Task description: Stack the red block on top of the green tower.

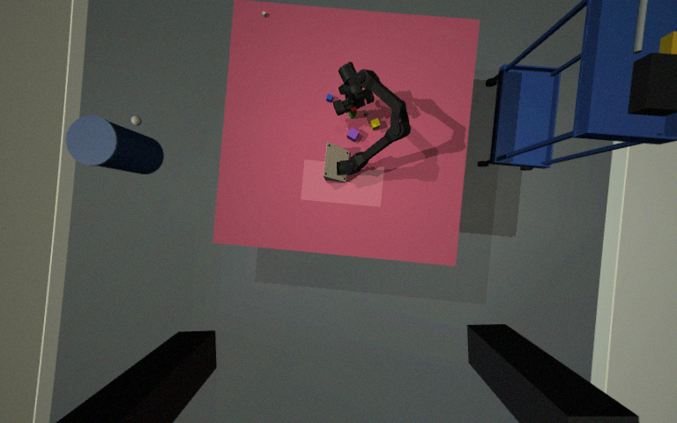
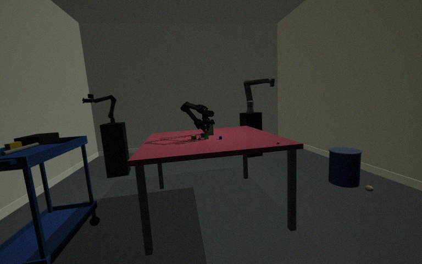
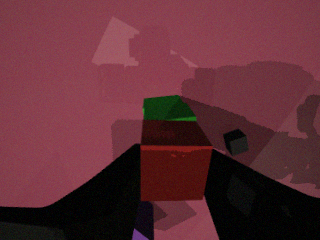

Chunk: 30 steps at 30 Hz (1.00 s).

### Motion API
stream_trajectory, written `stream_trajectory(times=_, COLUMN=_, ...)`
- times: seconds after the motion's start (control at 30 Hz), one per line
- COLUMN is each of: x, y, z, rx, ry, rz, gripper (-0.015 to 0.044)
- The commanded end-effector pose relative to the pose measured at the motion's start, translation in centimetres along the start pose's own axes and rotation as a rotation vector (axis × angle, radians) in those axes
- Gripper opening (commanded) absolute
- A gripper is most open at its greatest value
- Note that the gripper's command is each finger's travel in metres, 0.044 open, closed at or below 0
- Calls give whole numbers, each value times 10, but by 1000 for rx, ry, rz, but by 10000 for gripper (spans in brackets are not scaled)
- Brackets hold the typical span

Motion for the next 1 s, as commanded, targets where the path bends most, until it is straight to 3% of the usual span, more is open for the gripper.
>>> stream_trajectory(times=0.0, x=0, y=0, z=0, rx=0, ry=0, rz=0, gripper=236)
stream_trajectory(times=0.27, x=0, y=0, z=0, rx=0, ry=0, rz=0, gripper=440)
stream_trajectory(times=0.97, x=0, y=0, z=0, rx=0, ry=0, rz=0, gripper=440)
Point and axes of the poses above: the point midway between the two fingers, 35 mm back from their tips, its own z axis out along the fingers, its own x axis across the jaws, y = z × x, the point moved 4 cm from there along -z, back along the fingers, and after that the axes turned 13 degrees about -z, right-handed, at the moved point
